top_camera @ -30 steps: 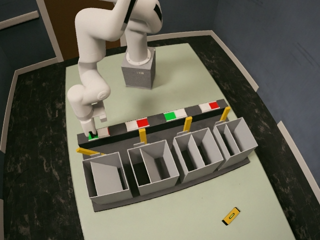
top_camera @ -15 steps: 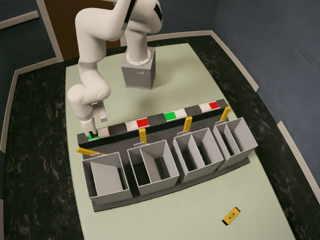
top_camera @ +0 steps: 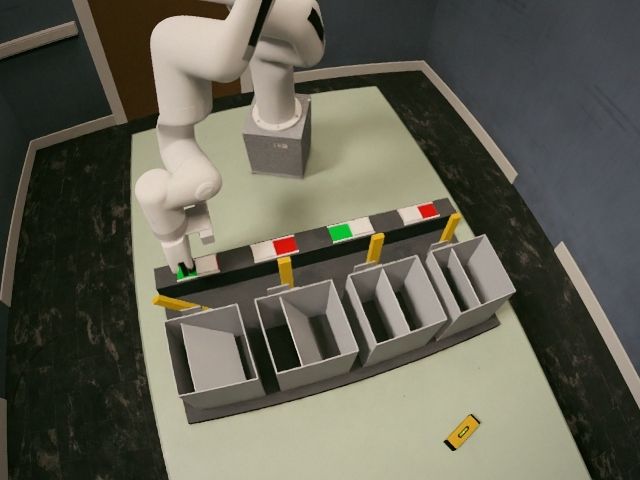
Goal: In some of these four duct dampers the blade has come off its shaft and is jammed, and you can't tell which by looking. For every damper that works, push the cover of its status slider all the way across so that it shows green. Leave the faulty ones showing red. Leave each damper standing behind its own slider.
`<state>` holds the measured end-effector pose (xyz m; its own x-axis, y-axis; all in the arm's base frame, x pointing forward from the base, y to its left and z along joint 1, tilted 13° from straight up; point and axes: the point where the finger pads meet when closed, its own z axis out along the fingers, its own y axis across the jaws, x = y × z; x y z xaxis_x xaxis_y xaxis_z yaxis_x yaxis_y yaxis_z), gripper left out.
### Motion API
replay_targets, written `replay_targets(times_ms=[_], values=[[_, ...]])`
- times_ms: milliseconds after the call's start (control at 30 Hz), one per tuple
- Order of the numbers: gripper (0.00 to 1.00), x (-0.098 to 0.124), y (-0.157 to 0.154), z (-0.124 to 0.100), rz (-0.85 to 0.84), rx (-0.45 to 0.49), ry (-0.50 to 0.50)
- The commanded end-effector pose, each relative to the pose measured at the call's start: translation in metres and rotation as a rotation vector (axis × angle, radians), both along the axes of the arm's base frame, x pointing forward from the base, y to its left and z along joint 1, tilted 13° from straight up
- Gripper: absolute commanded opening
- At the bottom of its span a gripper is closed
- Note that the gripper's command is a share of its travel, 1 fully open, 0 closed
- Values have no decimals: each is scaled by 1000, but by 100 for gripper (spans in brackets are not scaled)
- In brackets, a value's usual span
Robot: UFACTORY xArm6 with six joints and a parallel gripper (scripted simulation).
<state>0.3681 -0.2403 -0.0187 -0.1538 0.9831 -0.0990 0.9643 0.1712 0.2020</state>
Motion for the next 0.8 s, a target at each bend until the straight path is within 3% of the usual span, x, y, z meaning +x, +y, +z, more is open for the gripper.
replay_targets(times_ms=[0,767], values=[[0,1,-1,1,0,-2,-2],[0,2,-6,2,0,-2,-2]])
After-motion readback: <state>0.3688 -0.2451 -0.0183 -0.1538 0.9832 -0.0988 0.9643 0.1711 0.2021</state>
